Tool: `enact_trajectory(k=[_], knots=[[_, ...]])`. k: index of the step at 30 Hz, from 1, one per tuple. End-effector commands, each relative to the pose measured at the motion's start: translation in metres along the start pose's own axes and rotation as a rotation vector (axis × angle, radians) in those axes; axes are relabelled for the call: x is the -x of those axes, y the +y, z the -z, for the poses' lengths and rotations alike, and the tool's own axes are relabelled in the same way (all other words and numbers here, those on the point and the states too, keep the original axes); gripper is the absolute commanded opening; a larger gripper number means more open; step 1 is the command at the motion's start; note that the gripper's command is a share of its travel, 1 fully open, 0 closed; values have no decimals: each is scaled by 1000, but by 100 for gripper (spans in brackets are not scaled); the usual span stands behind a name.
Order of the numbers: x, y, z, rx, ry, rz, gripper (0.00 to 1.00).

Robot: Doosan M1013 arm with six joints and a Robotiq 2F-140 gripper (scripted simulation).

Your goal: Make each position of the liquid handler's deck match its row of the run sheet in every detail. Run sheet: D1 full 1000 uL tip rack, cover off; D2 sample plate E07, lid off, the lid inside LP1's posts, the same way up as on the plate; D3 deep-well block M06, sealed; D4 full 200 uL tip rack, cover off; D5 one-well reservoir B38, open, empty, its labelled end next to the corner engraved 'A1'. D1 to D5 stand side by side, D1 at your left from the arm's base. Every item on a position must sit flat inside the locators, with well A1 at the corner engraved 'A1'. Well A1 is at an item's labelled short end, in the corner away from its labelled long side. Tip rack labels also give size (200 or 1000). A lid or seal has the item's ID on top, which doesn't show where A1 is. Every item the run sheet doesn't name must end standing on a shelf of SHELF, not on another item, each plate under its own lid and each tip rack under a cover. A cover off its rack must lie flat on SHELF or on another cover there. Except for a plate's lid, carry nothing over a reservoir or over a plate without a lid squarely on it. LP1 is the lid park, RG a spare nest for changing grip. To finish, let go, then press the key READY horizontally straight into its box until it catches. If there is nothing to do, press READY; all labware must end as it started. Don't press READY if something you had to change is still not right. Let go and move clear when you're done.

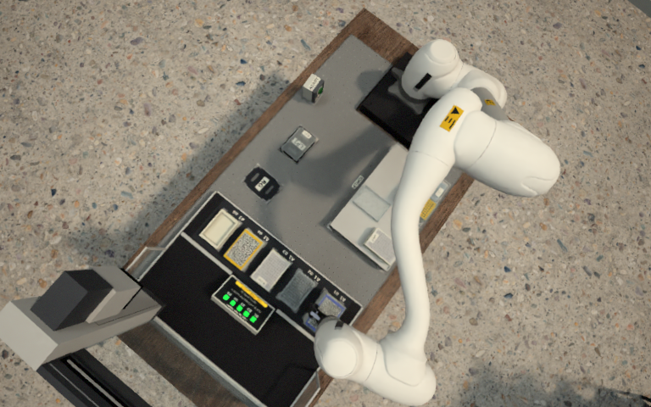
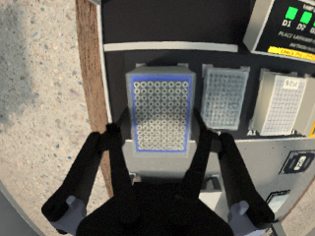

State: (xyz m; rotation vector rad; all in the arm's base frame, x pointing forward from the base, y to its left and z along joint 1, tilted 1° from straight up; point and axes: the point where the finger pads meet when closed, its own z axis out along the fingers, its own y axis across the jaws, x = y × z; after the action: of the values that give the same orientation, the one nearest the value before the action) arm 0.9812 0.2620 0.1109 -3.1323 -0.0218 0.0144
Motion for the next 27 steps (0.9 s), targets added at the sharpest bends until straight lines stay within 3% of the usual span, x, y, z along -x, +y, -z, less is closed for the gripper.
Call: enact_trajectory(k=[1,18,27], knots=[[0,0,2,-1,2,0,10],[0,0,2,-1,2,0,10],[0,0,17,-1,2,0,10]])
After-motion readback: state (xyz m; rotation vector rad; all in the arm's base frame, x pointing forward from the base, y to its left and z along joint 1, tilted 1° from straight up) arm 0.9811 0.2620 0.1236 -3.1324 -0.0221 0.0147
